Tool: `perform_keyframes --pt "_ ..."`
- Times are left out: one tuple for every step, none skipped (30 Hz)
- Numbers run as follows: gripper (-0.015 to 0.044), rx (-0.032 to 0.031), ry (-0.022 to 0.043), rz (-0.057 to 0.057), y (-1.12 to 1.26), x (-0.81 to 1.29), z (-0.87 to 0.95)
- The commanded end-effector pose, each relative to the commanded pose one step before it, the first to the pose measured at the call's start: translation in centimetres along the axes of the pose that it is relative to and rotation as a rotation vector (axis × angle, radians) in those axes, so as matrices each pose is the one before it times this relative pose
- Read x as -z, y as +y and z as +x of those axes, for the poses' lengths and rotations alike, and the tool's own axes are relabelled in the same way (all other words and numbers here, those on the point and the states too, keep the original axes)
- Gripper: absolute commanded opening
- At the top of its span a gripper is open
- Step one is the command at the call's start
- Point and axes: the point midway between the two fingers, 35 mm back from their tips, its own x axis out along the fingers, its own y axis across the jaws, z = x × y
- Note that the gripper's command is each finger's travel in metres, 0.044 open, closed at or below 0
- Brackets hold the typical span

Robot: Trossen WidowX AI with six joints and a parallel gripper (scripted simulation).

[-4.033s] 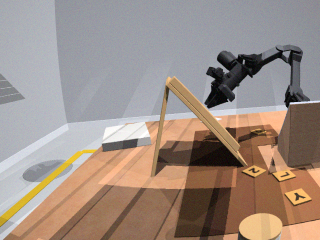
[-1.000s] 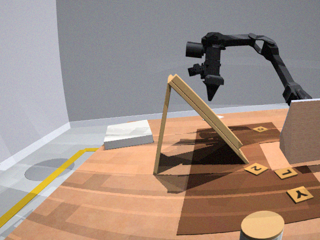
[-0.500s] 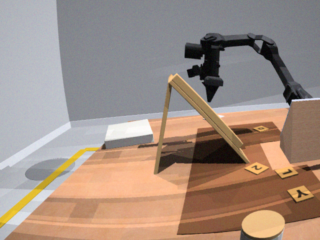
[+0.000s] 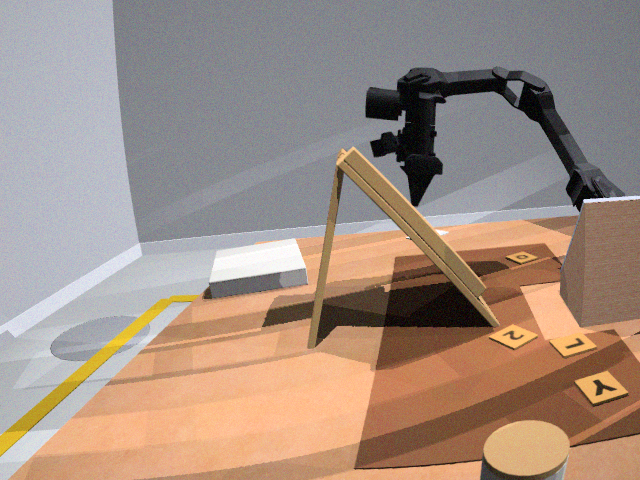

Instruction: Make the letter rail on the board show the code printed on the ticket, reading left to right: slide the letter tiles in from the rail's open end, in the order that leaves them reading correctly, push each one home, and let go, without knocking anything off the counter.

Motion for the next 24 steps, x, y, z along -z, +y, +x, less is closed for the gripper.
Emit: perform_keyframes --pt "0.0 0.00228 -0.00771 0.0042 -0.215 -0.359 -0.063" --pt "0.0 0.00002 -0.00002 0.0 -0.009 -0.038 0.031" --pt "0.0 0.00002 -0.00002 0.0 -0.008 -0.037 0.031" --pt "0.0 0.00002 -0.00002 0.0 -0.007 -0.037 0.032" --pt "0.0 0.00002 -0.00002 0.0 -0.007 -0.037 0.032" --pt "0.0 0.00002 -0.00002 0.0 -0.006 -0.036 0.033" --pt "0.0 0.00002 -0.00002 0.0 -0.006 -0.036 0.033" --pt "0.0 0.00002 -0.00002 0.0 -0.006 -0.035 0.034" --pt "0.0 0.00002 -0.00002 0.0 -0.005 -0.035 0.034" --pt "0.0 0.00002 -0.00002 0.0 -0.005 -0.035 0.035" --pt "0.0 0.00002 -0.00002 0.0 -0.004 -0.035 0.035" --pt "0.0 0.00002 -0.00002 0.0 -0.004 -0.034 0.035" --pt "0.0 0.00002 -0.00002 0.0 -0.004 -0.034 0.035" --pt "0.0 0.00002 -0.00002 0.0 -0.004 -0.034 0.036" --pt "0.0 0.00002 -0.00002 0.0 -0.004 -0.034 0.036" --pt "0.0 0.00002 -0.00002 0.0 -0.003 -0.034 0.036" --pt "0.0 0.00002 -0.00002 0.0 -0.003 -0.034 0.036" --pt "0.0 0.00002 -0.00002 0.0 -0.003 -0.034 0.036" --pt "0.0 0.0 0.0 0.0 0.003 0.005 0.001" --pt "0.0 0.0 0.0 0.0 0.008 0.011 0.001" --pt "0.0 0.0 0.00001 0.0 0.013 0.015 0.002" --pt "0.0 -0.00001 0.00001 0.0 0.018 0.018 0.002" --pt "0.0 -0.00001 0.00001 0.0 0.025 0.023 0.002" --pt "0.0 -0.00001 0.00001 0.0 0.031 0.025 0.001"
